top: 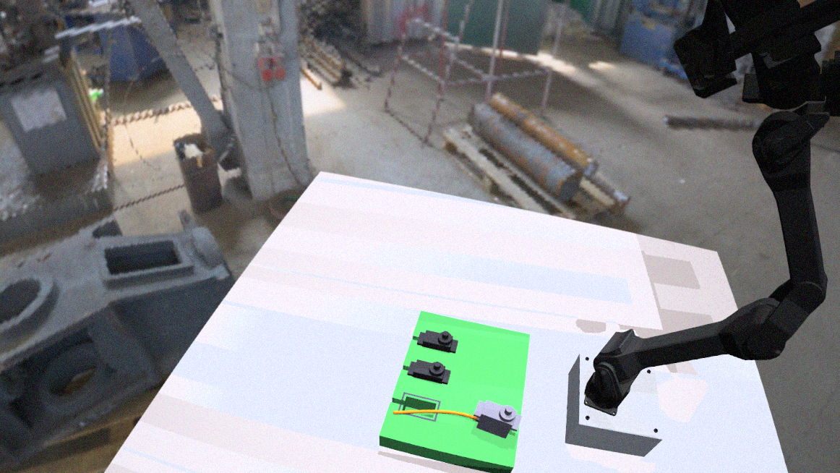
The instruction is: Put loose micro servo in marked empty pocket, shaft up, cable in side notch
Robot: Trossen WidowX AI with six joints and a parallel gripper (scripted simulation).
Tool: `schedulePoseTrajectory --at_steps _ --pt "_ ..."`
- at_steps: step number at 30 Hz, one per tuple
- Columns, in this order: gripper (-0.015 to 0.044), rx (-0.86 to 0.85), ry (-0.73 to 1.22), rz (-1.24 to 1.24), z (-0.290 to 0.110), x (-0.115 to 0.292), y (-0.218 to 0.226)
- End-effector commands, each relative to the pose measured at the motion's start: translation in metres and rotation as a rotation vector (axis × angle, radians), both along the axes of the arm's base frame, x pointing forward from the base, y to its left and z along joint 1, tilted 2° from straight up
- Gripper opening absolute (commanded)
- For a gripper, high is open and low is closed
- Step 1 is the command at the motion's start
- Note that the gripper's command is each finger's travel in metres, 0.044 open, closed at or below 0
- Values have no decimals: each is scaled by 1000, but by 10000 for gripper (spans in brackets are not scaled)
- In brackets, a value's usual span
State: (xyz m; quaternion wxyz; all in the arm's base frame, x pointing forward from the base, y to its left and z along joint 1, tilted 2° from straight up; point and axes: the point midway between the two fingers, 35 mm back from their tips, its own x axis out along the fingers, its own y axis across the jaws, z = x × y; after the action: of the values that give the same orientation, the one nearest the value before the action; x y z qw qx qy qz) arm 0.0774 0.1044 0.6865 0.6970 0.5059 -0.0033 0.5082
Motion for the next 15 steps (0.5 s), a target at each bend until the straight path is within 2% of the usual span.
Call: schedulePoseTrajectory --at_steps 1,15 --pt "440 25 22 1 -2 14 -6" --pt "440 87 148 -32 -26 77 -21"
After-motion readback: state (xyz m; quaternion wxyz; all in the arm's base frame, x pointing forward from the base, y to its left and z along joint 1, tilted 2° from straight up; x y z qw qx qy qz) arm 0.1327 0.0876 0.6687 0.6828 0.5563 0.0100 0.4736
